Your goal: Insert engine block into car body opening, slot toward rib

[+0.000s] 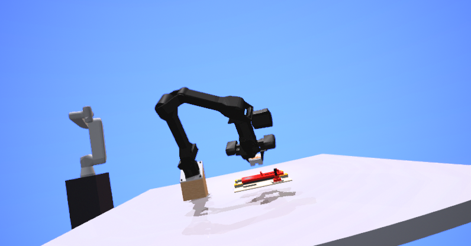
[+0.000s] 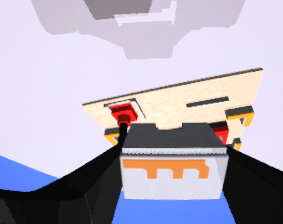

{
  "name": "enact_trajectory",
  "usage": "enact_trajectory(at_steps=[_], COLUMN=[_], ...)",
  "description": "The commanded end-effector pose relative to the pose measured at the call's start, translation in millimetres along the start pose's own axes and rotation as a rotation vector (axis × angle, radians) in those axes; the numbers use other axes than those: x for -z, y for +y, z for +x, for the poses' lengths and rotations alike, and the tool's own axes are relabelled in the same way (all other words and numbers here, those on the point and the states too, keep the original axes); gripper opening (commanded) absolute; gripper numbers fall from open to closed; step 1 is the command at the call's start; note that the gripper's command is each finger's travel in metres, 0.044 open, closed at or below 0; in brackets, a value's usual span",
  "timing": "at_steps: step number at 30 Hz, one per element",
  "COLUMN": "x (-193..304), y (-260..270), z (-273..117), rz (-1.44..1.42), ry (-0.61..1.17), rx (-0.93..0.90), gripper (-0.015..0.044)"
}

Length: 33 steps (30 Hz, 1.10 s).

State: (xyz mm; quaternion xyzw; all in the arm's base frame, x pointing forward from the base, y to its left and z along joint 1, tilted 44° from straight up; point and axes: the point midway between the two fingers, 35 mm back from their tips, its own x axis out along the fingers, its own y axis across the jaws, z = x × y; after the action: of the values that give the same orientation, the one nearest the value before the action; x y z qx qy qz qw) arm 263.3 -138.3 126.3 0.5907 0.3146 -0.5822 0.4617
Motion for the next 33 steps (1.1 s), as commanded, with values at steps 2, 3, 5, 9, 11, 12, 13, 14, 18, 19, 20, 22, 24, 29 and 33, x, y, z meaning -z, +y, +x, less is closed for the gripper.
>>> enact_trajectory(at_steps=[2, 3, 5, 9, 11, 12, 13, 14, 18, 19, 20, 22, 24, 29, 33], x=[-2, -2, -2, -3, -5, -7, -10, -13, -21, -22, -23, -26, -30, -37, -43], y=[3, 3, 3, 2, 2, 2, 2, 2, 2, 2, 2, 2, 2, 2, 3], z=[-5, -5, -5, -4, -2, -1, 1, 3, 12, 14, 16, 20, 24, 34, 42], rz=[-0.009, -0.009, -0.009, -0.01, -0.011, -0.011, -0.012, -0.012, -0.012, -0.012, -0.012, -0.012, -0.012, -0.012, -0.012], ry=[0.092, 0.092, 0.092, 0.105, 0.136, 0.156, 0.18, 0.206, 0.228, 0.228, 0.228, 0.228, 0.228, 0.227, 0.227], rx=[-0.029, -0.029, -0.029, -0.028, -0.026, -0.025, -0.025, -0.027, -0.029, -0.029, -0.029, -0.029, -0.029, -0.029, -0.029], gripper=[0.0, 0.0, 0.0, 0.0, 0.0, 0.0, 0.0, 0.0, 0.0, 0.0, 0.0, 0.0, 0.0, 0.0, 0.0])
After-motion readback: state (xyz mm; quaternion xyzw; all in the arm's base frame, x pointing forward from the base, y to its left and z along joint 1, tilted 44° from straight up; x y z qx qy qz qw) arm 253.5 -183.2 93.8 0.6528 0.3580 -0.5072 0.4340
